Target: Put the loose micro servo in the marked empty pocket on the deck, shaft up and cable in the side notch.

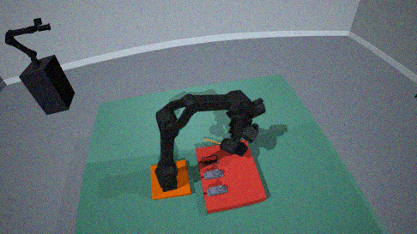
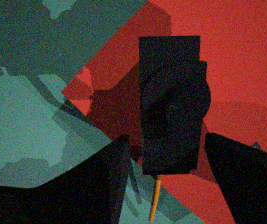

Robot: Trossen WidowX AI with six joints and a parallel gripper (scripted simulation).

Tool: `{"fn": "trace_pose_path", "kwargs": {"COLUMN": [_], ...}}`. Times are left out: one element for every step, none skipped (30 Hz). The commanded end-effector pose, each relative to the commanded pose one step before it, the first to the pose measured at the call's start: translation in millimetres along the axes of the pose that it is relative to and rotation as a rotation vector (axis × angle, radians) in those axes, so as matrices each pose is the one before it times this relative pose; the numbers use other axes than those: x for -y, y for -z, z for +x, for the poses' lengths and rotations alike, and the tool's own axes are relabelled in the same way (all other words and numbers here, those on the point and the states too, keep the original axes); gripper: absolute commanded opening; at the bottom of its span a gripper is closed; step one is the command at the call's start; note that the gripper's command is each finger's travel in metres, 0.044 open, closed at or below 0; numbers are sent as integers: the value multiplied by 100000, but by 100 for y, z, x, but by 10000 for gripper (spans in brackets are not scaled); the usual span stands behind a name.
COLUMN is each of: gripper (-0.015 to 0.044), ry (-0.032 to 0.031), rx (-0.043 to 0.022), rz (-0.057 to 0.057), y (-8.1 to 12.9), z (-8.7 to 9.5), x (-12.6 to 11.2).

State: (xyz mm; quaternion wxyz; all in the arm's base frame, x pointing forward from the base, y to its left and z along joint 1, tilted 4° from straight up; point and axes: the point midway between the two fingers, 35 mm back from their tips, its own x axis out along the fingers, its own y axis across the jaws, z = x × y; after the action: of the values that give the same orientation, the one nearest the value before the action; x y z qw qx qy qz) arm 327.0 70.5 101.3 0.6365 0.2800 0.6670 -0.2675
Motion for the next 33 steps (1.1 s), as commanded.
{"fn": "trace_pose_path", "kwargs": {"gripper": [125,118,112,105,98,92,65,39,13,0,0,0,0,0,0,0,0,0,0,0,0,0,0,0,0,0,0,0,0,0,0,0,0], "ry": [249,0,0,0,0,0,0,0,0,-5,1,4,6,9,10,9,4,3,0,0,0,2,3,4,6,6,7,8,5,2,5,10,14], "rx": [220,0,0,0,0,0,0,1,1,18,-2,-3,-5,-7,-8,-6,-3,-2,0,-1,0,-6,-10,-15,-21,-22,-24,-24,-15,-5,5,9,13], "rz": [425,0,0,0,0,0,0,0,0,25,-3,-4,-4,-4,-4,-2,-1,0,0,0,0,0,0,0,0,0,0,0,0,0,0,1,1], "y": [-34,0,0,0,0,0,-2,-4,-5,-6,3,19,41,61,69,61,30,24,0,13,0,72,128,190,267,275,300,291,188,64,-57,-101,-150], "z": [71,0,0,0,0,0,-68,-141,-191,-251,-310,-367,-417,-464,-423,-268,-69,-23,0,0,0,1,-1,-1,0,2,5,7,6,2,0,1,1], "x": [26,0,0,0,0,0,-4,-7,-8,-10,3,28,60,92,107,95,47,34,0,4,0,25,41,61,89,95,107,107,71,24,66,117,174]}}
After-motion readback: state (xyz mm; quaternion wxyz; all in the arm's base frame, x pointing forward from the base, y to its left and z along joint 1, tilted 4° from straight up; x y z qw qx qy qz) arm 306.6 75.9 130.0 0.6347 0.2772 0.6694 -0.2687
